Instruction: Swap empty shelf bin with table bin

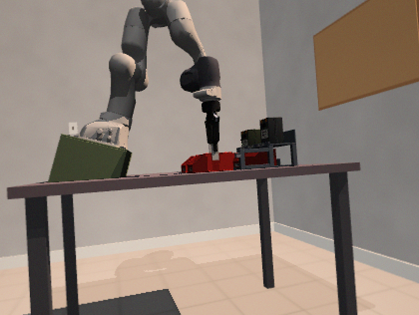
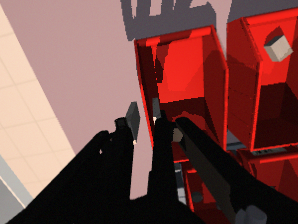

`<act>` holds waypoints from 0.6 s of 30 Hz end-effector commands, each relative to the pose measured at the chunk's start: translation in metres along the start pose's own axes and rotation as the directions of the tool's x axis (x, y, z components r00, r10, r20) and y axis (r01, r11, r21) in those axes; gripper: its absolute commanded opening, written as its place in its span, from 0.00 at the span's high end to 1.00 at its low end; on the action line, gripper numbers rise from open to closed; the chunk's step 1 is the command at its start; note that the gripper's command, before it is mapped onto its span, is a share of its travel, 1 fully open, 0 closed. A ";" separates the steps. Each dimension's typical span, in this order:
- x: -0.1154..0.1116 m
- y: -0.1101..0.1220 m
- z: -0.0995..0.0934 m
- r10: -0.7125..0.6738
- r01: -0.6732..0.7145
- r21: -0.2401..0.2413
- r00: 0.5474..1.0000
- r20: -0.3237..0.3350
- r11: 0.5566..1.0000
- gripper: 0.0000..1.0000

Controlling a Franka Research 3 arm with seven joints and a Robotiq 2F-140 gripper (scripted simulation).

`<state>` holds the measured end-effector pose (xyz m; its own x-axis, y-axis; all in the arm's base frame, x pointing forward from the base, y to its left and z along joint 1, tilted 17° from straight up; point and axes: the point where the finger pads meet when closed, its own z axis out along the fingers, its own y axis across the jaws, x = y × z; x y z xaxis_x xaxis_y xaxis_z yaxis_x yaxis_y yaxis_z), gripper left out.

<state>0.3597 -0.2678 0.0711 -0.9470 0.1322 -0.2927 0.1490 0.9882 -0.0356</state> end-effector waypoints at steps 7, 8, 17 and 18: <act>0.000 -0.001 -0.006 0.000 0.000 0.001 1.000 0.000 1.000 0.85; 0.000 -0.001 -0.007 0.000 0.000 0.001 1.000 0.000 1.000 0.85; 0.000 -0.001 -0.015 0.000 0.000 0.001 1.000 0.000 1.000 0.85; 0.000 -0.001 -0.016 0.000 0.000 0.001 1.000 0.000 1.000 0.85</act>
<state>0.3566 -0.2702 0.0846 -0.9465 0.1203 -0.2993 0.1401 0.9891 -0.0456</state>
